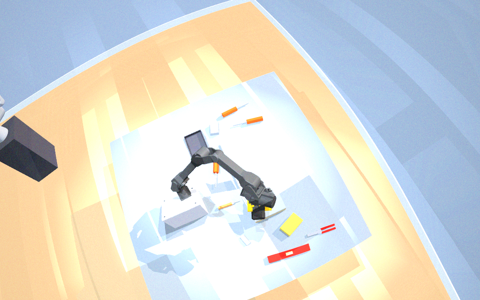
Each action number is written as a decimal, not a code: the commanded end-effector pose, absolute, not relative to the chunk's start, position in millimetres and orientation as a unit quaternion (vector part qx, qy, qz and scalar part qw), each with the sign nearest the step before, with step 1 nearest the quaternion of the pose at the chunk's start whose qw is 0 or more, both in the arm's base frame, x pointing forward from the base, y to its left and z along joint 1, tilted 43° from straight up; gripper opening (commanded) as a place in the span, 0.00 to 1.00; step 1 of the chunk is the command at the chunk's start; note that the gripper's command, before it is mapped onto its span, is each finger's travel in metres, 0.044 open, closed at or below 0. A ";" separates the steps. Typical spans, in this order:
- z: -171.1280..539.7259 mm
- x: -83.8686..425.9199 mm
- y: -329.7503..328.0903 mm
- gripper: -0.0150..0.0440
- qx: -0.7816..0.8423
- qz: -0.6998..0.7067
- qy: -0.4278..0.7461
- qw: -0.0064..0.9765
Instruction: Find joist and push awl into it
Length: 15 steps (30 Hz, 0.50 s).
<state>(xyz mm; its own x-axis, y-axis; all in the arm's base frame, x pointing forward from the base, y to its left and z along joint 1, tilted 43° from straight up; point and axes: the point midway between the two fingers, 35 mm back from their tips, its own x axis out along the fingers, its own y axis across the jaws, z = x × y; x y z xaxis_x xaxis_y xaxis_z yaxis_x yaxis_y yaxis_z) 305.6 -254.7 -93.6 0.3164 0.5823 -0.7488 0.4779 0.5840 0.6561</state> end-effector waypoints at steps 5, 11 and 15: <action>-86.6 325.9 -260.7 0.25 0.352 0.129 0.542 0.752; -88.0 329.5 -259.3 0.25 0.334 0.143 0.534 0.763; -93.3 330.9 -255.2 0.25 0.334 0.144 0.534 0.763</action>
